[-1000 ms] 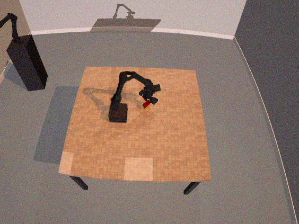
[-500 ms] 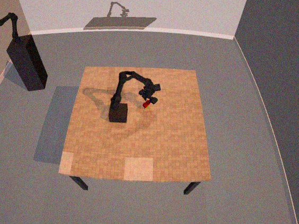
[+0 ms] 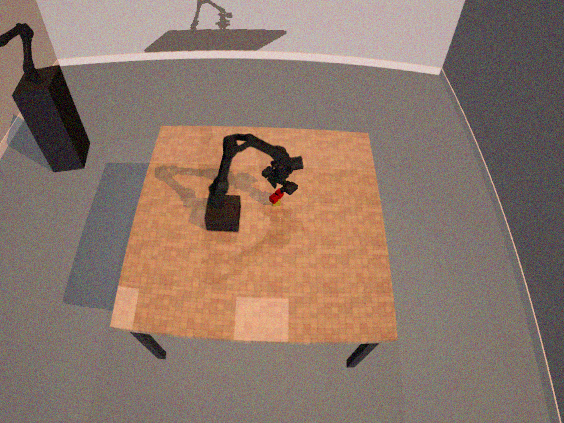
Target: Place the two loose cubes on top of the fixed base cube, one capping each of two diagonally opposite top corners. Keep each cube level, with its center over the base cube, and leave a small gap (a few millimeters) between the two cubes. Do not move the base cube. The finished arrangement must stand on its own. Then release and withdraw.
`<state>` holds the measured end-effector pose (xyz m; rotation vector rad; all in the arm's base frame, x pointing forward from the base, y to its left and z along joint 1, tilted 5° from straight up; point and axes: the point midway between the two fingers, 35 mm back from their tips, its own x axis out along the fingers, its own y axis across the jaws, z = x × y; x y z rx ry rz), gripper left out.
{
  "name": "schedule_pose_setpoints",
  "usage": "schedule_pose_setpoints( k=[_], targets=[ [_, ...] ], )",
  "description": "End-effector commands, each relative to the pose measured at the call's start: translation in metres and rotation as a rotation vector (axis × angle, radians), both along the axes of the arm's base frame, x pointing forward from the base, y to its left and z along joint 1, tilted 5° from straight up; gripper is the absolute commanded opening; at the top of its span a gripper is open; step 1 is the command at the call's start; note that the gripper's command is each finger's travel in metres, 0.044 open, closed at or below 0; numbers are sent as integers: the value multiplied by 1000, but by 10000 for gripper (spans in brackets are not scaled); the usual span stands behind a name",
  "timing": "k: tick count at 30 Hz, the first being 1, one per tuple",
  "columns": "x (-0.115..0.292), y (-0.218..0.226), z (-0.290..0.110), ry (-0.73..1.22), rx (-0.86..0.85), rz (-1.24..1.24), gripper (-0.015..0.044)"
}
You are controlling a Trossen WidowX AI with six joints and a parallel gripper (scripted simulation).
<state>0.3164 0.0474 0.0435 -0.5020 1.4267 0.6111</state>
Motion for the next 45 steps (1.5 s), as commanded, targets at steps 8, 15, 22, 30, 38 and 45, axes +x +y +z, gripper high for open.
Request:
schedule_pose_setpoints(
  k=[8,15,22,30,38,45],
  targets=[
    [2,-1,15,-18,2,4,205],
    [2,-1,22,-18,2,4,205],
    [2,-2,29,-18,2,4,205],
    [1,-3,38,-18,2,4,205],
    [1,-3,42,-18,2,4,205],
    [-1,-3,44,-9,0,0,310]
  ],
)
